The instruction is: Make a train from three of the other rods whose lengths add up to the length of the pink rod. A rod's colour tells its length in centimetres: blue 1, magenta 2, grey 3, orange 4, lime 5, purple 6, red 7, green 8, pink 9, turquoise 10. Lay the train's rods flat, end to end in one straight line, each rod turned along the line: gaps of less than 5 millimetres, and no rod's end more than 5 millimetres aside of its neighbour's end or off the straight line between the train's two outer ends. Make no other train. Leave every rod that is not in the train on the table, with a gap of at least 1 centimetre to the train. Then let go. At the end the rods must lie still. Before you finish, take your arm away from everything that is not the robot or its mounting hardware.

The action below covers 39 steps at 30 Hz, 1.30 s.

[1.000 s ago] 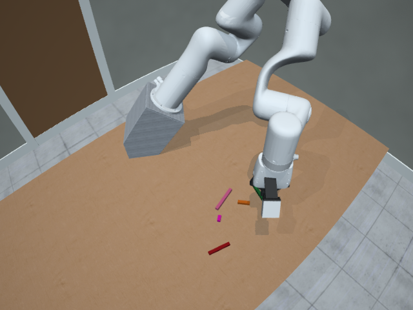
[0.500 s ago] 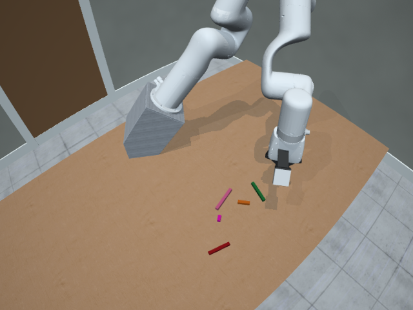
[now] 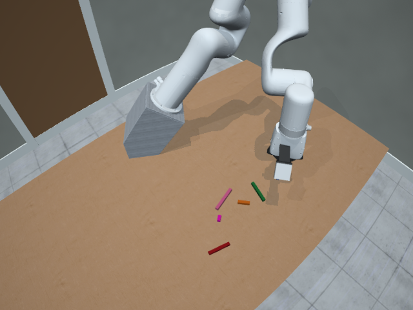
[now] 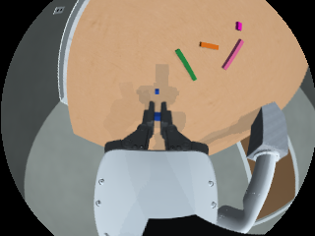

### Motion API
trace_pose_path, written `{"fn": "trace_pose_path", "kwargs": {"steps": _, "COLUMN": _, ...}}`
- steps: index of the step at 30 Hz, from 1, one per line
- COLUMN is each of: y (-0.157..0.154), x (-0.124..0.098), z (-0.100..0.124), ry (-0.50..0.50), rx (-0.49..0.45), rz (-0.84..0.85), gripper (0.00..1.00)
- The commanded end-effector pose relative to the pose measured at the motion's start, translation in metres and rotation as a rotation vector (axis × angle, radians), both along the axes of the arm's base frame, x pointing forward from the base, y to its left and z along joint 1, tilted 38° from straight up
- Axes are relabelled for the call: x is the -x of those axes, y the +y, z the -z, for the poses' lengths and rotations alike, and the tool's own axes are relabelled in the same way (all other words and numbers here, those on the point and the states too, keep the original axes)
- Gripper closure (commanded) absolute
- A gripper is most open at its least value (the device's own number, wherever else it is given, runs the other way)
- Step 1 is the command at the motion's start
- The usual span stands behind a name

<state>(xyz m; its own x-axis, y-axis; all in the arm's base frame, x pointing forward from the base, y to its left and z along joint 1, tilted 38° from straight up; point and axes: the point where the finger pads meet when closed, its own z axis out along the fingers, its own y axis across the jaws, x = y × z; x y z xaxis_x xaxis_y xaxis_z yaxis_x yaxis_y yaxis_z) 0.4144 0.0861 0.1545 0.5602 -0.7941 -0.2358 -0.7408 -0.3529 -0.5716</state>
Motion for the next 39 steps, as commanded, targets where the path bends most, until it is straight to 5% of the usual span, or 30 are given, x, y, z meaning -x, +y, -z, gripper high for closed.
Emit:
{"fn": "trace_pose_path", "kwargs": {"steps": 1, "y": 0.001, "x": -0.001, "z": 0.0, "ry": 0.0, "rx": 0.002, "rz": 0.0, "gripper": 0.96}}
{"fn": "trace_pose_path", "kwargs": {"steps": 22, "y": 0.035, "x": -0.027, "z": 0.052, "ry": 0.003, "rx": 0.005, "rz": -0.001, "gripper": 0.96}}
{"fn": "trace_pose_path", "kwargs": {"steps": 39, "y": 0.045, "x": -0.034, "z": 0.066, "ry": 0.003, "rx": 0.005, "rz": -0.001, "gripper": 0.96}}
